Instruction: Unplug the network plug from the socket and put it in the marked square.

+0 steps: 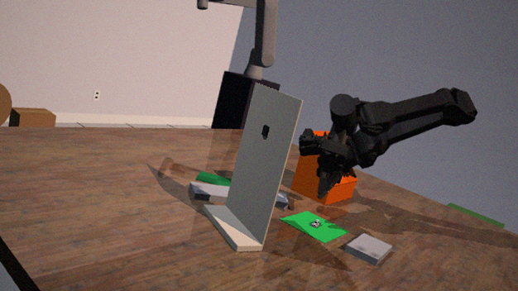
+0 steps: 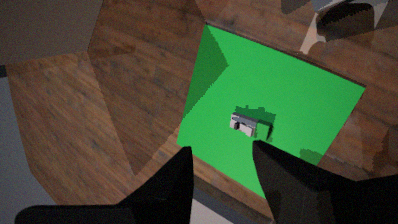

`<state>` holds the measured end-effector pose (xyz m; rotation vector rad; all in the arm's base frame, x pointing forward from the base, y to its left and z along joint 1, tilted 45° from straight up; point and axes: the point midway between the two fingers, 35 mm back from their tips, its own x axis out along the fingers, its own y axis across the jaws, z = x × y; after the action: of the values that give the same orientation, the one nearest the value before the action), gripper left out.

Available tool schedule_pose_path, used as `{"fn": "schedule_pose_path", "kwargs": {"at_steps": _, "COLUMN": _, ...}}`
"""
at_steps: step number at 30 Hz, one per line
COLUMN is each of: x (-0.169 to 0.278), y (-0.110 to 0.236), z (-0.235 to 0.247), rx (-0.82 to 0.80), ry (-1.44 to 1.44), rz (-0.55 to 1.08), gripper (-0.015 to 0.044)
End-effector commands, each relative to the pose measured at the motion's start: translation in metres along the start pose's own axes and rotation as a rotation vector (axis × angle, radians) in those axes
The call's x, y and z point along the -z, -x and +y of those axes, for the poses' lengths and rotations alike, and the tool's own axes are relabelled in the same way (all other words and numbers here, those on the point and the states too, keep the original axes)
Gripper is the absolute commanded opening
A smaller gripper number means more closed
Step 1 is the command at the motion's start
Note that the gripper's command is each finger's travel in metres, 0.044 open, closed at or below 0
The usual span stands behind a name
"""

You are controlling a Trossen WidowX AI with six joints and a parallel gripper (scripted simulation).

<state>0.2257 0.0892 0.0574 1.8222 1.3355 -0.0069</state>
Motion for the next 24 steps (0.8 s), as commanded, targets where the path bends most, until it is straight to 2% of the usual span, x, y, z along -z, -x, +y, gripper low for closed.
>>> {"fn": "schedule_pose_path", "kwargs": {"at_steps": 1, "x": 0.000, "y": 0.004, "z": 0.004, "rx": -0.003, "ry": 0.007, "rz": 0.002, "gripper": 0.0156}}
{"fn": "schedule_pose_path", "kwargs": {"at_steps": 24, "x": 0.001, "y": 0.022, "z": 0.014, "rx": -0.005, "ry": 0.006, "rz": 0.005, "gripper": 0.0156}}
